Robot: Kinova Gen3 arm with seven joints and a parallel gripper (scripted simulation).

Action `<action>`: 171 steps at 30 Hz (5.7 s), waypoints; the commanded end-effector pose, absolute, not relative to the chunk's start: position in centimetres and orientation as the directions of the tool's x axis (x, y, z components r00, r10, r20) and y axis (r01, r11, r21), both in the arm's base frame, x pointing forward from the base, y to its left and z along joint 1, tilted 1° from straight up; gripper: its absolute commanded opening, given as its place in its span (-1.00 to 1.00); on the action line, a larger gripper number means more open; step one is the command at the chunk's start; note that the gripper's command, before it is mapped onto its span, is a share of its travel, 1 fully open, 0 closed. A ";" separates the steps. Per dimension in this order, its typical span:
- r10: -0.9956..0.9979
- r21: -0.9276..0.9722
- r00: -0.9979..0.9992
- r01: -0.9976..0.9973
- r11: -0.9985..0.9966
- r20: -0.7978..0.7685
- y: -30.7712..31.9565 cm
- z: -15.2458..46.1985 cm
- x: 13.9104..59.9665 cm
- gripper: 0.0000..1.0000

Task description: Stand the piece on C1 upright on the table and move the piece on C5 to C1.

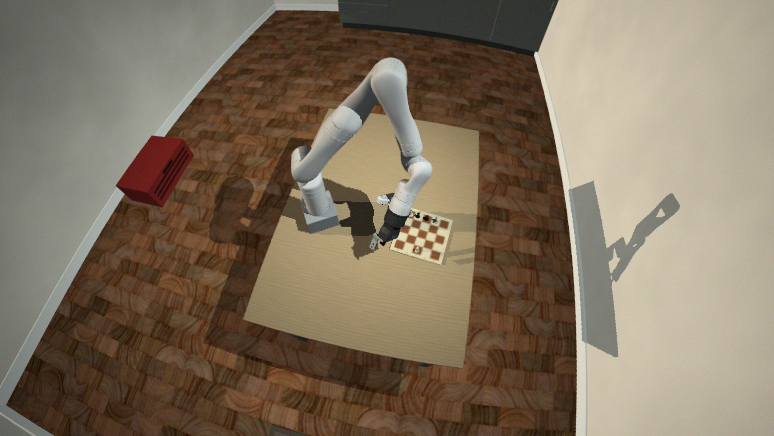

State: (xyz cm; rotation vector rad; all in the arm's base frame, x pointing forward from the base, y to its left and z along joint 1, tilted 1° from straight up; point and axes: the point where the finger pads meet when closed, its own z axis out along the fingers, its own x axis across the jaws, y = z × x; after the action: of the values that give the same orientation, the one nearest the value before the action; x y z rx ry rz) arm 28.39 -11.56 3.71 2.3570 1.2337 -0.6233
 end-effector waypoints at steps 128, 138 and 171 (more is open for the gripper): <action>0.575 -0.123 0.769 0.565 -0.816 -0.280 -14.8 1.5 32.6 1.00; 0.560 -0.149 0.786 0.540 -0.828 -0.262 -15.0 1.3 32.9 1.00; 0.508 -0.231 0.837 0.463 -0.856 -0.205 -15.8 0.8 33.9 1.00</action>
State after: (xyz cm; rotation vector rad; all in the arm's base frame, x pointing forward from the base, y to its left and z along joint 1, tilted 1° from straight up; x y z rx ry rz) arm 33.96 -15.66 0.84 3.1731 0.8514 -0.4333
